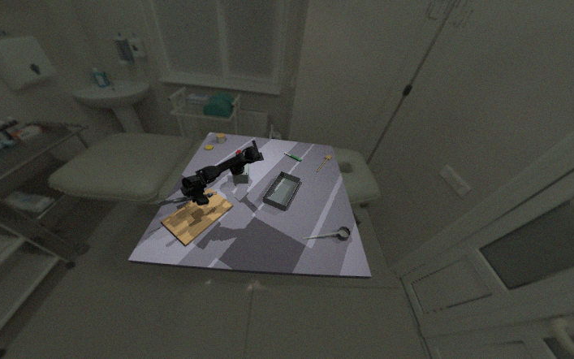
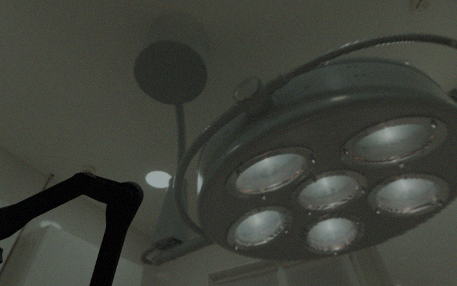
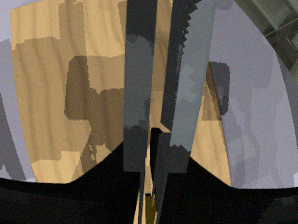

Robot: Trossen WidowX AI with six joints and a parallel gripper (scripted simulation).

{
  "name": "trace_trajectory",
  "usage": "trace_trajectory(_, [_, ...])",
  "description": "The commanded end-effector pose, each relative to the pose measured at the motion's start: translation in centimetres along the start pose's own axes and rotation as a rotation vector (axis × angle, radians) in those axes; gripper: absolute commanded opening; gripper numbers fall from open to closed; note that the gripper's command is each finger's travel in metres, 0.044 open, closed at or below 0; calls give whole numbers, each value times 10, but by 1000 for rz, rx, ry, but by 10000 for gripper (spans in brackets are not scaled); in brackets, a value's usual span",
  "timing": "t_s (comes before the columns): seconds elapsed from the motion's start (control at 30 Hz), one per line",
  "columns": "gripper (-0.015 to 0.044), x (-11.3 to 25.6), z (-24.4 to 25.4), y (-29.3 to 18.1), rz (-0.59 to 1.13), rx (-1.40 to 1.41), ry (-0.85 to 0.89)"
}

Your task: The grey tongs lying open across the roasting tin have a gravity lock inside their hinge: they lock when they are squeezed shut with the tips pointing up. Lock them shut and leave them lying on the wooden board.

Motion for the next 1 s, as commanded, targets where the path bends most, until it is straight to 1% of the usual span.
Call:
trace_trajectory(0.0, [-150,5,0,-4,-84,-8,-2])
trace_trajectory(0.7, [-150,26,-2,-29,-488,-83,90])
trace_trajectory(0.97, [-150,26,-3,-29,-501,-86,95])
Point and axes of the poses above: the point midway between the two fingers, 35 mm back from their tips, its own x axis back along the fingers, its own z axis across the jaws, y = z × x, the point moved 5 cm from there along x, back along the fingers, and after that the axes turned 2 degrees about -x, right-handed, at the moved point
